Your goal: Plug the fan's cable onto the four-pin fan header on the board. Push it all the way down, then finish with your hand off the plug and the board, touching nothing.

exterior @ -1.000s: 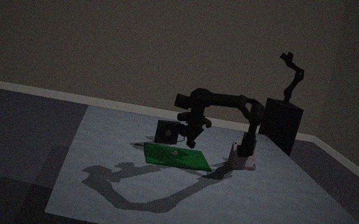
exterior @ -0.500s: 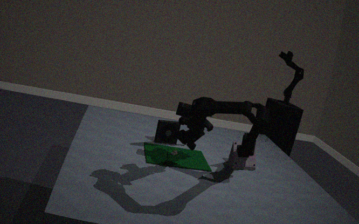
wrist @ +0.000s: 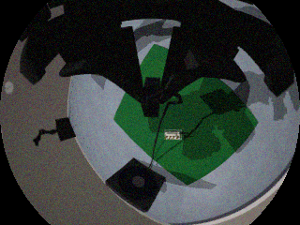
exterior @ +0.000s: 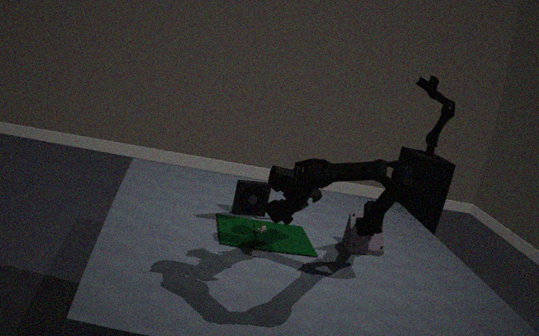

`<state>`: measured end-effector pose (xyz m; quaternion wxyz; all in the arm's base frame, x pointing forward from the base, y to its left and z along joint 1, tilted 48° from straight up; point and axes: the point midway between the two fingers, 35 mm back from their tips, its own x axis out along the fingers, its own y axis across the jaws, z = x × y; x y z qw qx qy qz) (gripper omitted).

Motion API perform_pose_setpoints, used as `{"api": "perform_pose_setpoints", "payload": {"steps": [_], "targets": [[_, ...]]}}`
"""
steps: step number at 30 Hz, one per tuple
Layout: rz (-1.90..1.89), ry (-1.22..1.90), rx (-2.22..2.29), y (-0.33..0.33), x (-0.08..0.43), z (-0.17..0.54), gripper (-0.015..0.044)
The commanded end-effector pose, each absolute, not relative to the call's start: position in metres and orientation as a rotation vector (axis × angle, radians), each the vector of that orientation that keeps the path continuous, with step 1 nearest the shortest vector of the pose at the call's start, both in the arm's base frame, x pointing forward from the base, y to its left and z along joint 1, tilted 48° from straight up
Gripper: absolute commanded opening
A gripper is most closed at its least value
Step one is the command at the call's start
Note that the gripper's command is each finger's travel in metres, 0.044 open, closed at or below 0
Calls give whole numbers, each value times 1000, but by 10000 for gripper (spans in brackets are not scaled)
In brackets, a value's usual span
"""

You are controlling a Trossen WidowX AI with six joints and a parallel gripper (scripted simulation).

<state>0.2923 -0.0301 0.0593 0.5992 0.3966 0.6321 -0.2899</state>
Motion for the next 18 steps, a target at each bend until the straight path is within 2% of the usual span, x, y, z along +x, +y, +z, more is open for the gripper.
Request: {"api": "perform_pose_setpoints", "payload": {"steps": [1,18], "targets": [[-719,1407,886,-29,290,58,0],[-838,1142,815,-26,293,63,0]]}}
